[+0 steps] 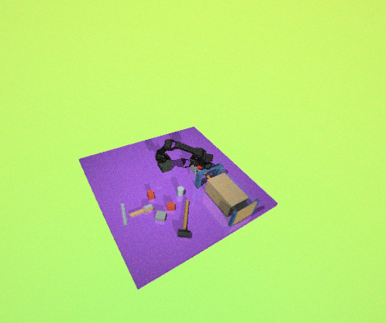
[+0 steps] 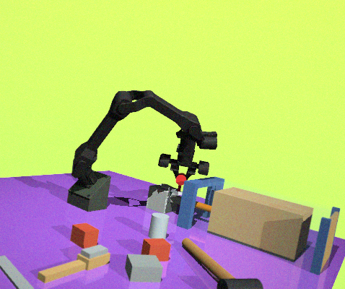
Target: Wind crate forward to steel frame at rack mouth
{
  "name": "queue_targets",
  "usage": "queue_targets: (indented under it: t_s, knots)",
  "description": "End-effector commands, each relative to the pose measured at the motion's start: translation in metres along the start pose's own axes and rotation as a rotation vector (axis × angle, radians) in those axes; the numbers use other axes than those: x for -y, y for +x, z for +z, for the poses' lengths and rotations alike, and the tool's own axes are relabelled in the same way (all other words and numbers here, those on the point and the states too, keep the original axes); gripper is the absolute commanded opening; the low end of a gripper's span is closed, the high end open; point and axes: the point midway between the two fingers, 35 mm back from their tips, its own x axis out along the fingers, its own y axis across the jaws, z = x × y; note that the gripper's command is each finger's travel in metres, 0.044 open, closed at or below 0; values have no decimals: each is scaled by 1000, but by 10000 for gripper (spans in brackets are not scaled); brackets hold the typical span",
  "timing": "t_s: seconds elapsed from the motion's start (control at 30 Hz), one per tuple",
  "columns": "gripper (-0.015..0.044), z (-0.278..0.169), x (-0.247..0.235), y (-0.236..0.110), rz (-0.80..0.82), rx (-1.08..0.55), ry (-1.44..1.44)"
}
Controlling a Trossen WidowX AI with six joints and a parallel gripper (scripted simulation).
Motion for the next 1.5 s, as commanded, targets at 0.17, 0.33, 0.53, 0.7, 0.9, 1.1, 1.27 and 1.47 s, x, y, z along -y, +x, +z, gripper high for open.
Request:
queue_targets:
  t_s: [0.17, 0.33, 0.53, 0.7, 0.9, 1.1, 1.27, 1.47]
  knots:
    - [0, 13, 16, 6, -21, 9, 2]
    - [0, 18, 20, 8, -21, 9, 2]
    - [0, 24, 25, 11, -22, 10, 2]
    - [0, 28, 28, 13, -22, 10, 2]
    - [0, 35, 31, 15, -22, 11, 2]
    - [0, 41, 34, 18, -23, 11, 2]
    - [0, 47, 36, 20, -23, 12, 2]
    - [0, 54, 37, 23, -23, 12, 1]
